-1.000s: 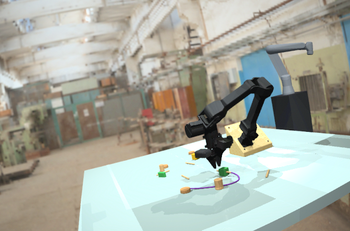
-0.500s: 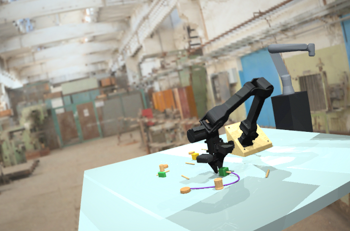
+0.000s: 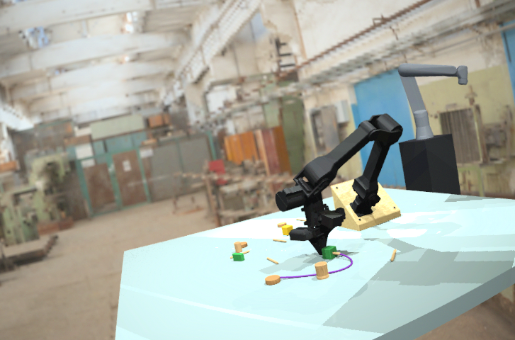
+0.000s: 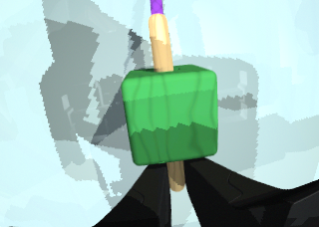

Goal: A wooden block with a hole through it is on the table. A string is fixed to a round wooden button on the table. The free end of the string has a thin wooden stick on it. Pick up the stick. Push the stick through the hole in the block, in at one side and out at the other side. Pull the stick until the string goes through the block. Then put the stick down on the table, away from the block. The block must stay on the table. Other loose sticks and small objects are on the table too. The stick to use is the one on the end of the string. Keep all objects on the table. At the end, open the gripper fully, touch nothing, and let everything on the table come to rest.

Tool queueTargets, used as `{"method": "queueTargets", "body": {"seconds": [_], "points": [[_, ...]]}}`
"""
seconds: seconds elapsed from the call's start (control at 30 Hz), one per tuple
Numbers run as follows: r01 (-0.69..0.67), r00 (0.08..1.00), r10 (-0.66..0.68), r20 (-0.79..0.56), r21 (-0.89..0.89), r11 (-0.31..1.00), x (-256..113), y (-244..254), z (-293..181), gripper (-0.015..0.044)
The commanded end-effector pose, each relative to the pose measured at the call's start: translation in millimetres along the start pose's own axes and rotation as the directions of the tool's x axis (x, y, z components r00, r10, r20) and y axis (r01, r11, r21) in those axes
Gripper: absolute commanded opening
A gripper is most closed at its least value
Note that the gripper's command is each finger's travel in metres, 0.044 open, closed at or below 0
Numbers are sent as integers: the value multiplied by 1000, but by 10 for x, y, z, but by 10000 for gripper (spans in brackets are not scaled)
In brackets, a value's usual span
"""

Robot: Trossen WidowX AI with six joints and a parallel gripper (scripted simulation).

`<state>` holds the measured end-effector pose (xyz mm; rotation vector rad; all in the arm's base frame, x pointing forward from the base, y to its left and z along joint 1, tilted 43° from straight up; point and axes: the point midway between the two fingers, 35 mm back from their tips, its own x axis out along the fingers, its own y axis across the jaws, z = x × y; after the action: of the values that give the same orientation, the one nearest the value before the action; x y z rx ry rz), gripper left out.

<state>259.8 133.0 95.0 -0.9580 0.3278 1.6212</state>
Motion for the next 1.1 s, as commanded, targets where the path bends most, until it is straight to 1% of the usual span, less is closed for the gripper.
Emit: {"method": "queueTargets", "body": {"seconds": [0.0, 0.17, 0.3, 0.43, 1.07], "points": [[0, 1000, 0, 0, 0, 1000, -1, -1, 0, 0], [0, 1000, 0, 5, 2, 1000, 1, 0, -1, 0], [3, 999, -3, 53, 17, 1000, 13, 4, -14, 0], [9, 999, -9, 36, 13, 1000, 3, -1, -4, 0], [13, 998, -14, 59, 16, 1000, 14, 2, -2, 0]]}}
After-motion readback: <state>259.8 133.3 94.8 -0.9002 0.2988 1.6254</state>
